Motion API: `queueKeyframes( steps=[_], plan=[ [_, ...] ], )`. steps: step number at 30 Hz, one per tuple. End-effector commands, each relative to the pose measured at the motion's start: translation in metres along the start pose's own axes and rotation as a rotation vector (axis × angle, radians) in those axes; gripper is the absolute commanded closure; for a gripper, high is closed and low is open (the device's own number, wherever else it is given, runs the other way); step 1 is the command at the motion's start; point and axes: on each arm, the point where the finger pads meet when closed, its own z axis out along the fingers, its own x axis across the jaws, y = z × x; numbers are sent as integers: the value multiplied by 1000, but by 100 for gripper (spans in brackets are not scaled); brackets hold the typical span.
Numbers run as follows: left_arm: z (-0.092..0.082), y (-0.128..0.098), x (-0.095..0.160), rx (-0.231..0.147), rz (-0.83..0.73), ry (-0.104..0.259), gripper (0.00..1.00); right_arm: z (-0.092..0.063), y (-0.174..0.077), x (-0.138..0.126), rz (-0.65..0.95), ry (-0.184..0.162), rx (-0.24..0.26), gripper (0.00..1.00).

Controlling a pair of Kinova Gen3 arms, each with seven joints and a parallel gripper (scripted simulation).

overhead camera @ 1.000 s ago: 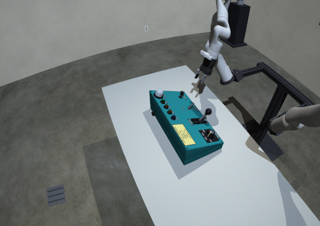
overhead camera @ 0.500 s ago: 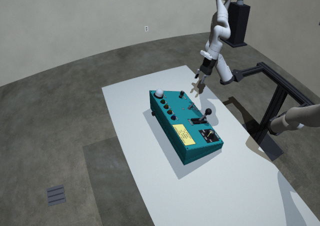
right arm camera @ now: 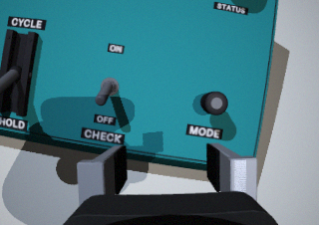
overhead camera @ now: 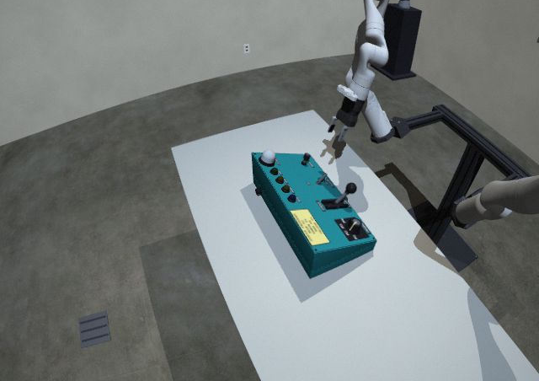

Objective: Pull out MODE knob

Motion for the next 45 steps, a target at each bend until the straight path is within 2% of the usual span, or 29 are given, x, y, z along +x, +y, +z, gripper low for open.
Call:
queueKeyframes(
  steps=[1, 14, 29, 38, 45],
  plan=[
    [0, 0, 0, -1, -1, 0, 0, -1, 0, 0, 0, -1, 1, 0],
    [0, 0, 0, -1, -1, 0, 0, -13, 1, 0, 0, -1, 1, 0],
    [0, 0, 0, -1, -1, 0, 0, -50, 3, 1, 0, -1, 1, 0],
    [0, 0, 0, -1, -1, 0, 0, -61, 3, 1, 0, -1, 1, 0],
    [0, 0, 0, -1, -1, 0, 0, -64, 4, 1, 0, -1, 1, 0]
  ],
)
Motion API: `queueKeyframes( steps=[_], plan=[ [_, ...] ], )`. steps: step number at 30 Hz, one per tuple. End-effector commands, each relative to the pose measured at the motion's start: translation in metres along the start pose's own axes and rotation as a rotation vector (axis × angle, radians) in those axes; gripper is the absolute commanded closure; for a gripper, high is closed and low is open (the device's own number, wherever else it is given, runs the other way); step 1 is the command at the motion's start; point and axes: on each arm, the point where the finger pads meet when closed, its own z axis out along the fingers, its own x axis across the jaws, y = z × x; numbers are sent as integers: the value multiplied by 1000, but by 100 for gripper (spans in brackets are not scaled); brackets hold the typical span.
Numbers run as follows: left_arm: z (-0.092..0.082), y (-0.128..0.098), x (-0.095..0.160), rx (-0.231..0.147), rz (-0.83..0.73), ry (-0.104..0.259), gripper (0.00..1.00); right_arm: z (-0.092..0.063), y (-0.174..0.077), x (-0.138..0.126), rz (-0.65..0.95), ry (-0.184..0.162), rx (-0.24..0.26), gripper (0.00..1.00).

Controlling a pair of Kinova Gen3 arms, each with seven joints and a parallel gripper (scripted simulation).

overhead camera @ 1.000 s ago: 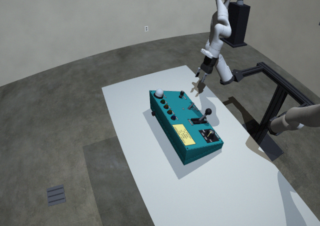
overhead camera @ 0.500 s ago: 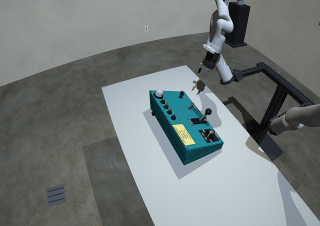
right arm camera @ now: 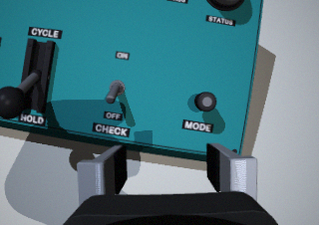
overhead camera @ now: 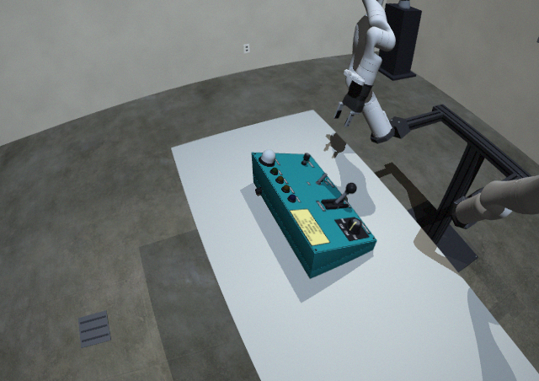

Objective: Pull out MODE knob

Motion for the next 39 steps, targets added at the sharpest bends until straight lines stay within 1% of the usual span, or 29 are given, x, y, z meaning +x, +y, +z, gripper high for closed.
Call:
queueKeyframes(
  steps=[1, 5, 7, 10, 14, 18, 20, 23, 26, 39],
  plan=[
    [0, 0, 0, -1, -1, 0, 0, -1, 0, 0, 0, -1, 1, 0],
    [0, 0, 0, -1, -1, 0, 0, 0, -1, 0, 2, -1, 1, 0],
    [0, 0, 0, -1, -1, 0, 0, 4, -4, 3, 12, -2, 5, 0],
    [0, 0, 0, -1, -1, 0, 0, 19, -13, 12, 47, -5, 17, 0],
    [0, 0, 0, -1, -1, 0, 0, 47, -27, 31, 111, -12, 39, 0],
    [0, 0, 0, -1, -1, 0, 0, 64, -32, 44, 150, -17, 51, 0],
    [0, 0, 0, -1, -1, 0, 0, 64, -32, 44, 150, -17, 51, 0],
    [0, 0, 0, -1, -1, 0, 0, 75, -35, 53, 175, -21, 59, 0],
    [0, 0, 0, -1, -1, 0, 0, 77, -35, 55, 181, -22, 60, 0],
    [0, 0, 0, -1, -1, 0, 0, 77, -35, 55, 181, -22, 60, 0]
  ],
)
